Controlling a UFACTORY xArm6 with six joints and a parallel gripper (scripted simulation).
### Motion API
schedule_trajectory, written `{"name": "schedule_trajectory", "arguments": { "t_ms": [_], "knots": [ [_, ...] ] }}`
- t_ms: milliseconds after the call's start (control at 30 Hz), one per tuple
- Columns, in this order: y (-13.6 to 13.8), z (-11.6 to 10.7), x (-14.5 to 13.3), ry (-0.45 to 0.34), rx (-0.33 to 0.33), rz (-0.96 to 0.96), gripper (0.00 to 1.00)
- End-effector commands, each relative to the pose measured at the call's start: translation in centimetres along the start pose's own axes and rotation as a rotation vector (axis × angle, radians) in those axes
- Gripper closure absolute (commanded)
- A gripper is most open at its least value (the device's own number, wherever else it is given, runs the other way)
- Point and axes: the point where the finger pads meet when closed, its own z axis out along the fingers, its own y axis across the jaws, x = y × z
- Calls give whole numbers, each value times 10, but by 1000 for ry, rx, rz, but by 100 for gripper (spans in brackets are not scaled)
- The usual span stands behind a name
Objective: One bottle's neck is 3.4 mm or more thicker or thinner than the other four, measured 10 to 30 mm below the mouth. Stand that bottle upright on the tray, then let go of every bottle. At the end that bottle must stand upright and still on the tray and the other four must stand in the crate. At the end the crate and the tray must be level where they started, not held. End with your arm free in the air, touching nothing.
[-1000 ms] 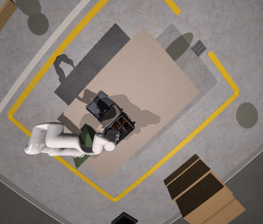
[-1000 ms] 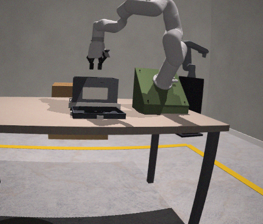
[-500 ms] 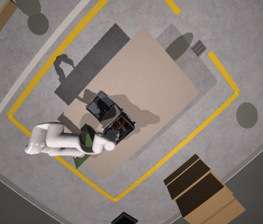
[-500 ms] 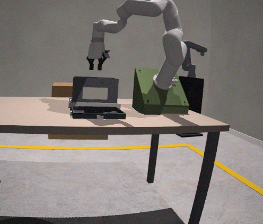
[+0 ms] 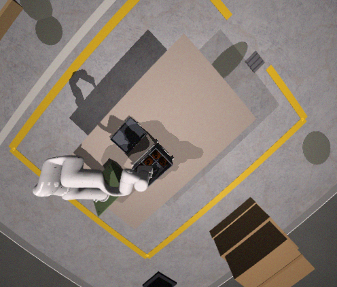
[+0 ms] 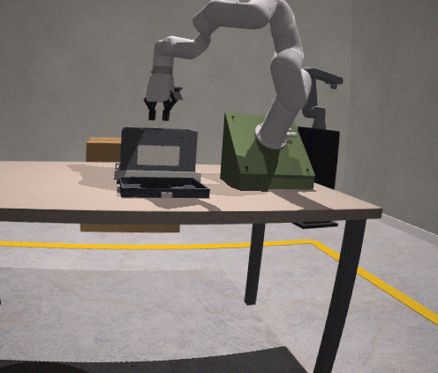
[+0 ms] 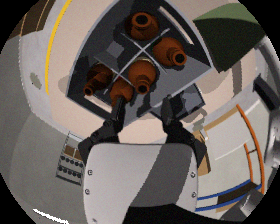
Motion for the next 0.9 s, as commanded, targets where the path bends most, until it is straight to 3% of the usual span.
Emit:
{"name": "schedule_trajectory", "arguments": {
  "t_ms": [0, 867],
  "knots": [
    [-1, 4, -1, -1, 4, -1, 35],
    [-1, 24, -1, -1, 4, -1, 35]
  ]
}}
